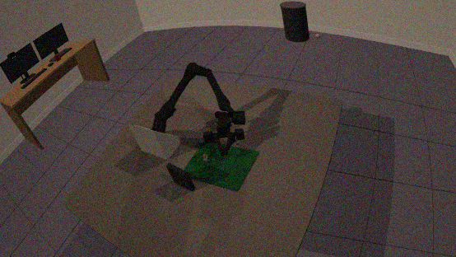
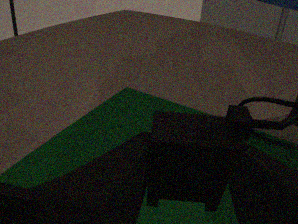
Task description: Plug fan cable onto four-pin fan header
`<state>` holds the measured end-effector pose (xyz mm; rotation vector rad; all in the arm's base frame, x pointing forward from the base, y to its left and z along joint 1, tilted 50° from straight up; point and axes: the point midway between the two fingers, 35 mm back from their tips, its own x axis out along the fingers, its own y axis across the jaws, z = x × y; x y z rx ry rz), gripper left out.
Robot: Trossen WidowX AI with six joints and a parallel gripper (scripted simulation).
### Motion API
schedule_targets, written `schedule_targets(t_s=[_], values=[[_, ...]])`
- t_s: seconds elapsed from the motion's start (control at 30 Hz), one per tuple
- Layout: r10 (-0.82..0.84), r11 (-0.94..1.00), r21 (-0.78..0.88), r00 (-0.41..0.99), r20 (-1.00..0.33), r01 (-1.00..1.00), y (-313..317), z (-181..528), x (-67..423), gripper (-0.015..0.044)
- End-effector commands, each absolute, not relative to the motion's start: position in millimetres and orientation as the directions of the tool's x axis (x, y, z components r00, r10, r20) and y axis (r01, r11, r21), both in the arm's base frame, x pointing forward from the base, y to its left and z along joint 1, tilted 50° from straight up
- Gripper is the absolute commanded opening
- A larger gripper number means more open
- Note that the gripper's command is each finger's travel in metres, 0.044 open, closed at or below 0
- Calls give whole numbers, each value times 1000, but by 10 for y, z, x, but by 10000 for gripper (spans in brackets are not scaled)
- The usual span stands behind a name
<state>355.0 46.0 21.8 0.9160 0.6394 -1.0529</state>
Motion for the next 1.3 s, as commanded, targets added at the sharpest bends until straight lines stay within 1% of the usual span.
schedule_targets(t_s=[0.0,0.83,1.27], values=[[-470,196,354,404,-785,915,463,268,3551,0],[-458,201,340,395,-797,919,398,305,3547,0],[-458,199,344,397,-796,918,474,240,3568,0]])
